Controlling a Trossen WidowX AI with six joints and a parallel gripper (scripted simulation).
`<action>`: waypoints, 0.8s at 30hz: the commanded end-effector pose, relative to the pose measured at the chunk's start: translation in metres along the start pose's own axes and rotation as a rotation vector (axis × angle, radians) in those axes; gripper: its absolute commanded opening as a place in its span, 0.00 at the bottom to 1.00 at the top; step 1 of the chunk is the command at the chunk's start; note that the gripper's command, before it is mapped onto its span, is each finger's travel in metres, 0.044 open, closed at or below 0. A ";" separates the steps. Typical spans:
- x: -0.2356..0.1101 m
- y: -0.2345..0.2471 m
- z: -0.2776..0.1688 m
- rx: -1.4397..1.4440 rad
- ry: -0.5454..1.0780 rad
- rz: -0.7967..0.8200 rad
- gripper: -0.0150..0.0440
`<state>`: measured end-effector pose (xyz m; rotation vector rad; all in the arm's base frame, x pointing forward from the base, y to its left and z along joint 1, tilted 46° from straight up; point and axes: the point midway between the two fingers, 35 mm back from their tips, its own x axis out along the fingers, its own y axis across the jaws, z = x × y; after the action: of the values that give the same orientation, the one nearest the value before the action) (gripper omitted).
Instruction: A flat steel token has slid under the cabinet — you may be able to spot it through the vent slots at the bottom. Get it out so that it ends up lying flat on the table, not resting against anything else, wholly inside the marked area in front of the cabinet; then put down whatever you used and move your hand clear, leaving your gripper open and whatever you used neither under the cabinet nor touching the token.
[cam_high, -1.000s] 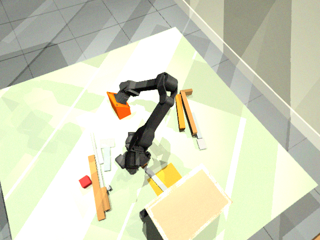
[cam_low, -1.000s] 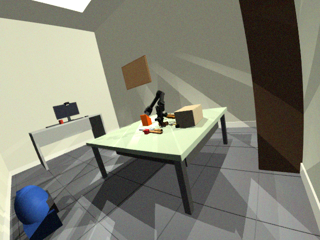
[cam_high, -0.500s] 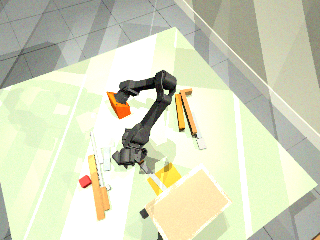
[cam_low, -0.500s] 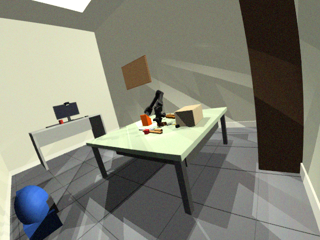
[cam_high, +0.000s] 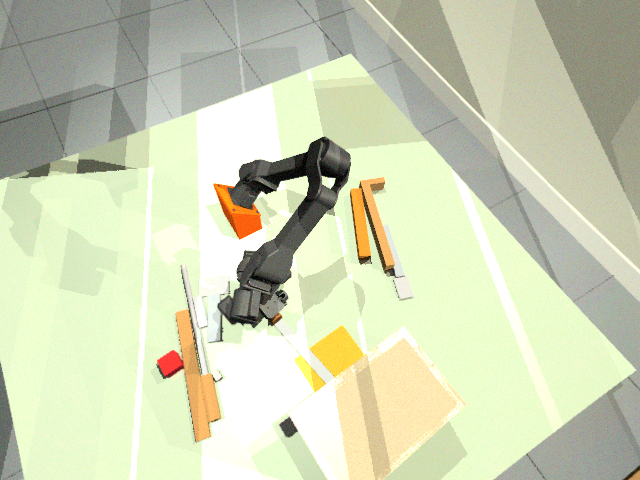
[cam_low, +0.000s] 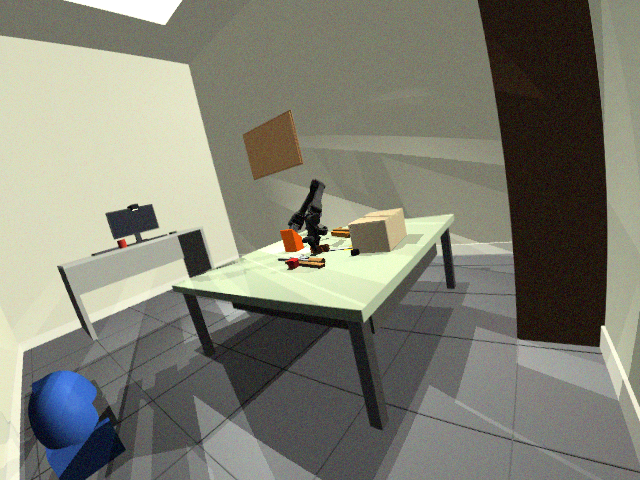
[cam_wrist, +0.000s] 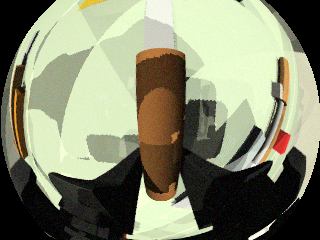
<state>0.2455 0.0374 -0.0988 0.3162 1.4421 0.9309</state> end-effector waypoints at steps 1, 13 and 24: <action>0.001 0.000 -0.009 0.002 0.003 0.002 0.25; 0.000 -0.002 -0.016 0.005 0.000 0.000 0.25; -0.001 -0.002 -0.016 0.086 0.001 0.000 0.25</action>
<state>0.2307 0.0307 -0.1020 0.3598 1.4699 0.8927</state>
